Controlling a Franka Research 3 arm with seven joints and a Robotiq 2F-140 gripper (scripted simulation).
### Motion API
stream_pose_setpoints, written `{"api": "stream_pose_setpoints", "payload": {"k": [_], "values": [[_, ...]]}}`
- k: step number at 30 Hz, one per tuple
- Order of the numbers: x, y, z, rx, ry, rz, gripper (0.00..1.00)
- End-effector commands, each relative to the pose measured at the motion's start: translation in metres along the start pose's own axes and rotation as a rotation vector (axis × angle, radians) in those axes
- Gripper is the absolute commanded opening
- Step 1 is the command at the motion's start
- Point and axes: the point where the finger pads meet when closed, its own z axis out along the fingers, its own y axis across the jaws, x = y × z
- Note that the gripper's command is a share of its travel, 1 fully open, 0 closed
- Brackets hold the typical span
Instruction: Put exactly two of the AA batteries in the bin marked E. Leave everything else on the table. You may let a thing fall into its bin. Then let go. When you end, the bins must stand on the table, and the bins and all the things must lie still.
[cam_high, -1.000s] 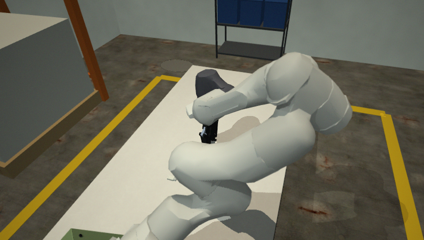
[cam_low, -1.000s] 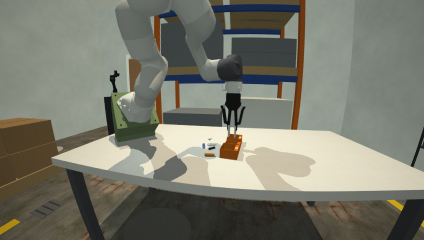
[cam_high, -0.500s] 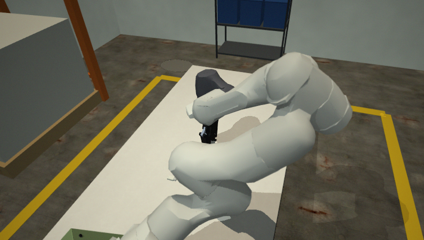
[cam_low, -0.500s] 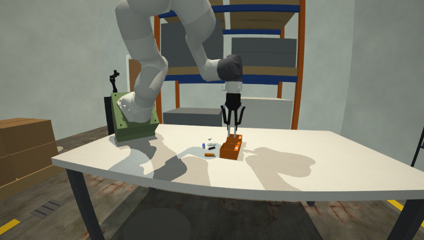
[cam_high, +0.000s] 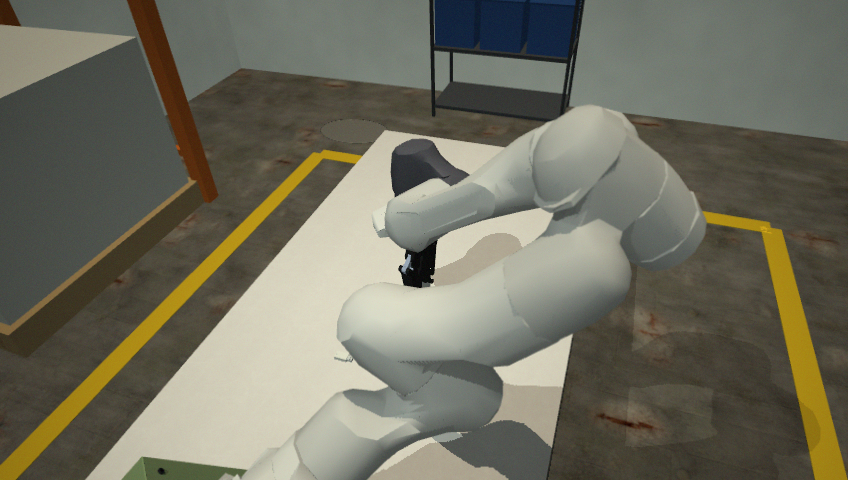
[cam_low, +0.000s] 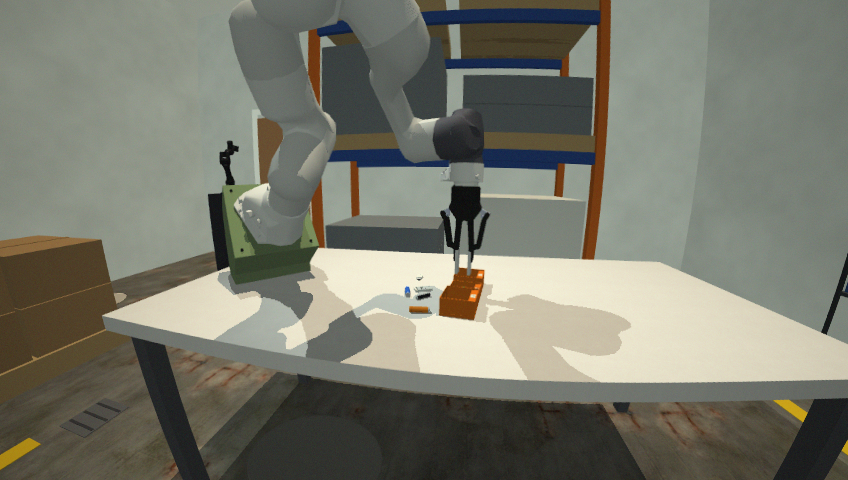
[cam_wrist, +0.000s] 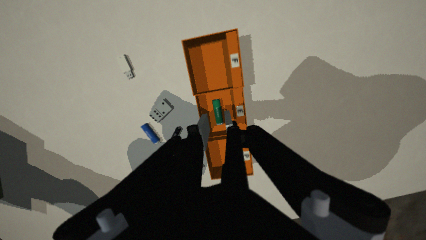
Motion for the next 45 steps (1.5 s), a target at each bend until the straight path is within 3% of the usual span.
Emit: {"api": "stream_pose_setpoints", "payload": {"k": [1,12,14,19,45], "values": [[-0.014,-0.008,-0.001,0.0,-0.001,0.093,0.17],[-0.09,-0.058,-0.005,0.007,-0.011,0.394,0.17],[-0.09,-0.058,-0.005,0.007,-0.011,0.394,0.17],[-0.125,-0.081,-0.007,0.008,-0.01,0.564,0.17],[-0.124,-0.082,-0.007,0.029,-0.013,1.058,0.17]]}}
